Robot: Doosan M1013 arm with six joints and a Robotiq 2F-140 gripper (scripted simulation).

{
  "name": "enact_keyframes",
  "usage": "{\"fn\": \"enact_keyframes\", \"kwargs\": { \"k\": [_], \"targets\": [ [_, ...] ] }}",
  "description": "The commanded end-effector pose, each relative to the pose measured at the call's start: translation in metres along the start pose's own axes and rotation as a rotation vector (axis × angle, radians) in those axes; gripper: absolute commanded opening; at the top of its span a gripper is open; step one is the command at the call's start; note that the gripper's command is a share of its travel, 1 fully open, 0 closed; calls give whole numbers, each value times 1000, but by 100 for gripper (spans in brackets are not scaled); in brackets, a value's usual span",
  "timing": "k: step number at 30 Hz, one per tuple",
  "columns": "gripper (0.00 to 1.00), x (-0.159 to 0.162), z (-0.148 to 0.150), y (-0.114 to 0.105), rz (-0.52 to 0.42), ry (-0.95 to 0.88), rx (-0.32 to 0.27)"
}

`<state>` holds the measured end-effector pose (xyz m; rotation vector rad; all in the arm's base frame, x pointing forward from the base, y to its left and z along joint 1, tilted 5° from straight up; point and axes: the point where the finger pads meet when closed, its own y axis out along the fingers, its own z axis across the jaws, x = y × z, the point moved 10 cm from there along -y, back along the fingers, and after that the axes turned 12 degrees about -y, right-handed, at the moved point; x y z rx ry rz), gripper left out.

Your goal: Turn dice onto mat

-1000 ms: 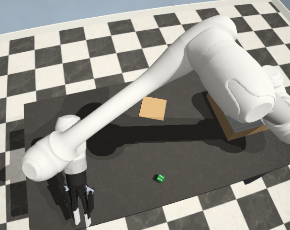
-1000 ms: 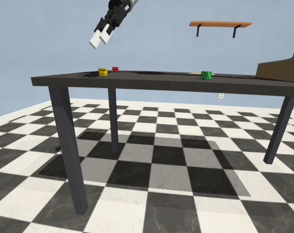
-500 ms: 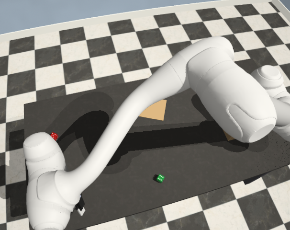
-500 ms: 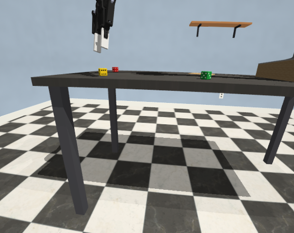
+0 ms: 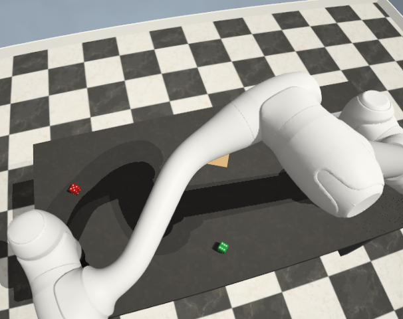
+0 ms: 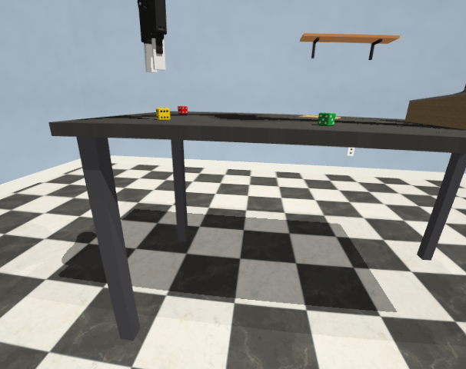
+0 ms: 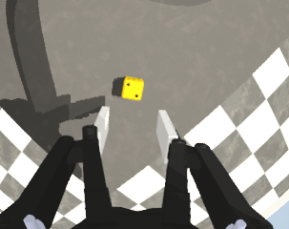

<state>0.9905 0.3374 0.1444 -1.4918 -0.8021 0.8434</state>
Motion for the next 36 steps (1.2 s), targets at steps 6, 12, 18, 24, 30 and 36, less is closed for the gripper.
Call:
{"fn": "enact_keyframes", "kwargs": {
  "k": [6, 12, 18, 24, 30, 36],
  "targets": [
    [100, 0, 0, 0, 0, 0, 0],
    [100, -5, 0, 11, 0, 37, 0],
    [100, -13, 1, 27, 0, 93, 0],
    [35, -13, 1, 27, 0, 93, 0],
    [35, -13, 1, 27, 0, 93, 0],
    [35, -13, 1, 27, 0, 93, 0]
  ]
}}
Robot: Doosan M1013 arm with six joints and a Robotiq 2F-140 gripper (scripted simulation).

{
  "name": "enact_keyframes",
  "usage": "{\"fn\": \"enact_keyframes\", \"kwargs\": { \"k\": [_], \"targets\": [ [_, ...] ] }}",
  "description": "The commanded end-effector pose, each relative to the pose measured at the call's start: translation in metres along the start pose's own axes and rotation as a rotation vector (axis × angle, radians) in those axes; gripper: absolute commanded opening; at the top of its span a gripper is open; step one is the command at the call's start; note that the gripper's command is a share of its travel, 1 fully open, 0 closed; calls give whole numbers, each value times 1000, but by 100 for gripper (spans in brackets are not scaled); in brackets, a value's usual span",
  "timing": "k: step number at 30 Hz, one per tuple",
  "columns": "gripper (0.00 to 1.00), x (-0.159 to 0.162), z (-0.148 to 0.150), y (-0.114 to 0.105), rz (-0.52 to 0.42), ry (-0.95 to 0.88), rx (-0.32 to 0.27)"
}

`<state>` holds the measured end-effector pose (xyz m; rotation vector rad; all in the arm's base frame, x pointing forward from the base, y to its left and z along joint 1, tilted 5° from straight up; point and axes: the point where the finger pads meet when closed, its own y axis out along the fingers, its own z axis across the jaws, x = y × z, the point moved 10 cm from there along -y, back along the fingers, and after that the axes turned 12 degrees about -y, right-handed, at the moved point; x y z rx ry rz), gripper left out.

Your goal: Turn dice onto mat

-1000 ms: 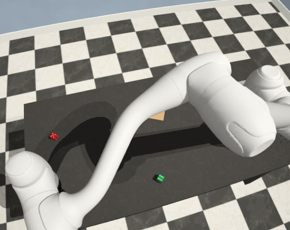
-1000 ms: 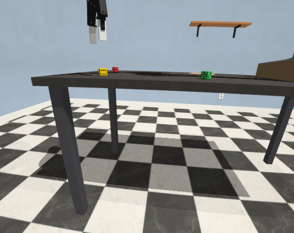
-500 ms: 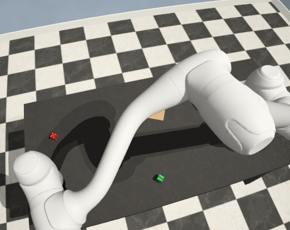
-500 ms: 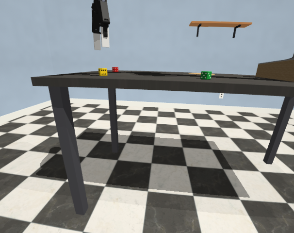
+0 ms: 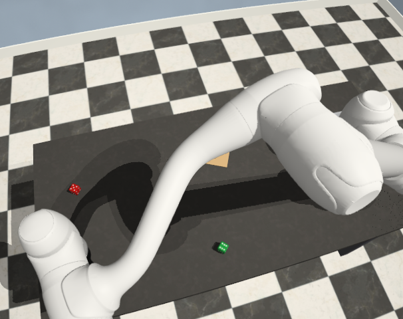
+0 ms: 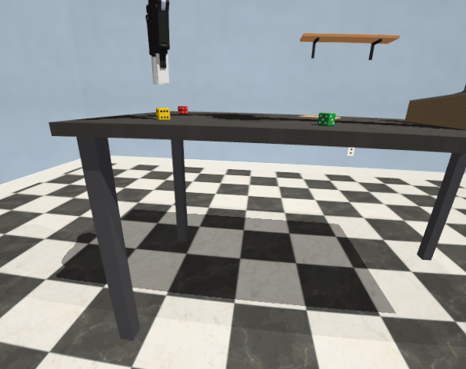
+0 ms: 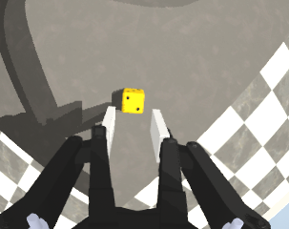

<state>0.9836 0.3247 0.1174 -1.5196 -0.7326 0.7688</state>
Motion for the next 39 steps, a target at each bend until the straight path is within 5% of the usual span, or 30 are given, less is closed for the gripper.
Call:
{"fn": "enact_keyframes", "kwargs": {
  "k": [1, 39],
  "targets": [
    [35, 0, 0, 0, 0, 0, 0],
    [35, 0, 0, 11, 0, 0, 0]
  ]
}}
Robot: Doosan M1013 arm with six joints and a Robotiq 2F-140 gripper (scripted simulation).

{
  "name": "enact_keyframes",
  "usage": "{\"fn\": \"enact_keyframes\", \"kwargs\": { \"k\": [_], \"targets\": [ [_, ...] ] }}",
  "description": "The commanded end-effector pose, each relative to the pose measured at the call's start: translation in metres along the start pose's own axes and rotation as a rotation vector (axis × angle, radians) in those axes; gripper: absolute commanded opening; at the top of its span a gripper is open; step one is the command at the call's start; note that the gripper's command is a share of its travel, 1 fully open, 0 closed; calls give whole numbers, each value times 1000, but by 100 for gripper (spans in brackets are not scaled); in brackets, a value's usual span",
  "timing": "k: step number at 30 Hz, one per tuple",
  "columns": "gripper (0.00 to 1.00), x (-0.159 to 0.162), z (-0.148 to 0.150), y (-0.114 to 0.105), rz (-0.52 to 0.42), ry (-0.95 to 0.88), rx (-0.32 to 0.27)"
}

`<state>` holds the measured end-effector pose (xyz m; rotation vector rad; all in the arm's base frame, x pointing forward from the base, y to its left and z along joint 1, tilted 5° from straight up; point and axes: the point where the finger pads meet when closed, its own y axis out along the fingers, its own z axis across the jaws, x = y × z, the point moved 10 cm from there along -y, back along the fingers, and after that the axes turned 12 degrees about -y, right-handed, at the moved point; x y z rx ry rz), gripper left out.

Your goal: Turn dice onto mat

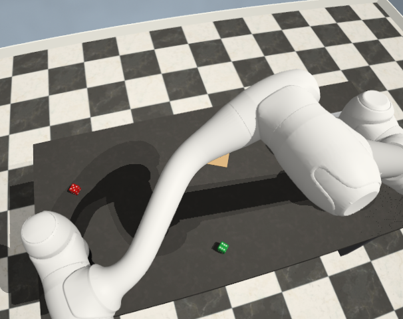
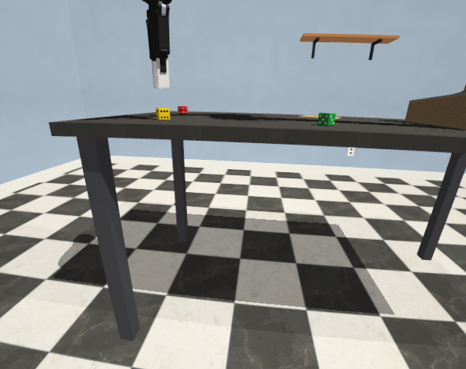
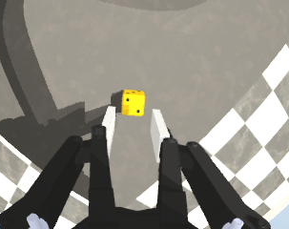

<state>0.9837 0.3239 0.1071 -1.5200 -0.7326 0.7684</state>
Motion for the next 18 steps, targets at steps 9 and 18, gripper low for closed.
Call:
{"fn": "enact_keyframes", "kwargs": {
  "k": [9, 18],
  "targets": [
    [35, 0, 0, 12, 0, 0, 0],
    [35, 0, 0, 26, 0, 0, 0]
  ]
}}
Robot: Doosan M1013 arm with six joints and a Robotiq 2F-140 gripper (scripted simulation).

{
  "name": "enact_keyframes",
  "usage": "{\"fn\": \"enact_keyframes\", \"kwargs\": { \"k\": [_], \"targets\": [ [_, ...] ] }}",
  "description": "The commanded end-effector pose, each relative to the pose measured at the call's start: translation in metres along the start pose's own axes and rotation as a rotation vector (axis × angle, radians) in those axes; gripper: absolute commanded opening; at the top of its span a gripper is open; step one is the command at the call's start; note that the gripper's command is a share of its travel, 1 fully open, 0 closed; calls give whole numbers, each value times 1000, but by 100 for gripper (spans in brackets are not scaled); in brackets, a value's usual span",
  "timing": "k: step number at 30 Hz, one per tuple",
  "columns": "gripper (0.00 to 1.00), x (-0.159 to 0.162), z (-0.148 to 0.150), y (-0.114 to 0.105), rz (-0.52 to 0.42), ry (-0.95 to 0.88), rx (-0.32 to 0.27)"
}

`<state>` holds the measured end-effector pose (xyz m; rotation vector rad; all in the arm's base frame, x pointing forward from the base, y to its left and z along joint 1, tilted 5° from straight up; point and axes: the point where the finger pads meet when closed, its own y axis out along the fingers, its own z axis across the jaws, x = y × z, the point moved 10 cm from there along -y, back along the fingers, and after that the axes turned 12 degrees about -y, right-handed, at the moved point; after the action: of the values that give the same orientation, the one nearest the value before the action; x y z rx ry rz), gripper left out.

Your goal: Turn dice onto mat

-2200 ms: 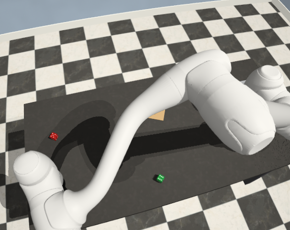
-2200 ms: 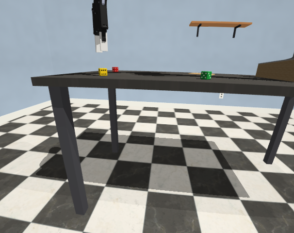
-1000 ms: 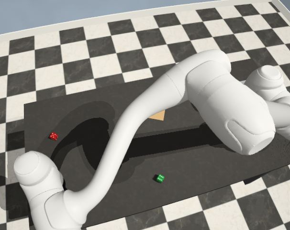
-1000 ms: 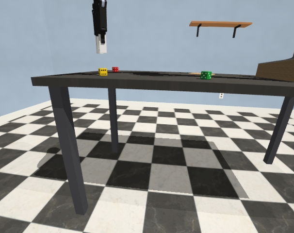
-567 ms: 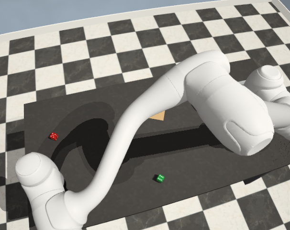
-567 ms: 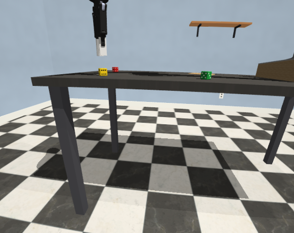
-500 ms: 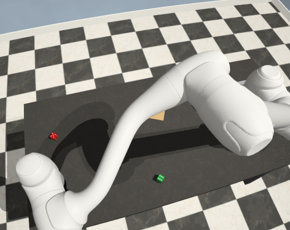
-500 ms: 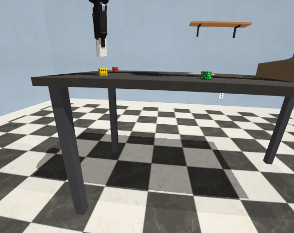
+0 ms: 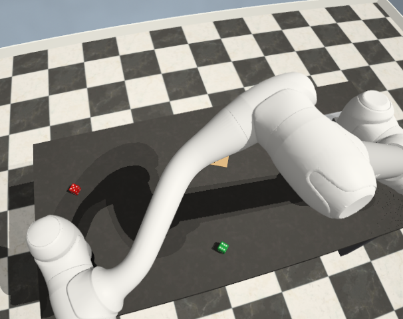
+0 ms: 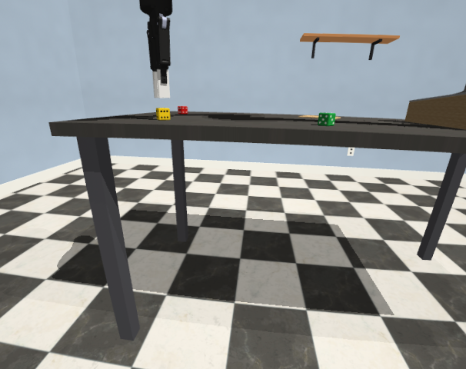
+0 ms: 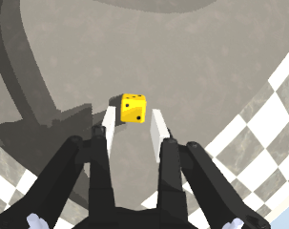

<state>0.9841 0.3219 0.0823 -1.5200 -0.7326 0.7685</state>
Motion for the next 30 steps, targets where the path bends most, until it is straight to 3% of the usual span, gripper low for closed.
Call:
{"fn": "enact_keyframes", "kwargs": {
  "k": [1, 30],
  "targets": [
    [35, 0, 0, 3, 0, 0, 0],
    [35, 0, 0, 17, 0, 0, 0]
  ]
}}
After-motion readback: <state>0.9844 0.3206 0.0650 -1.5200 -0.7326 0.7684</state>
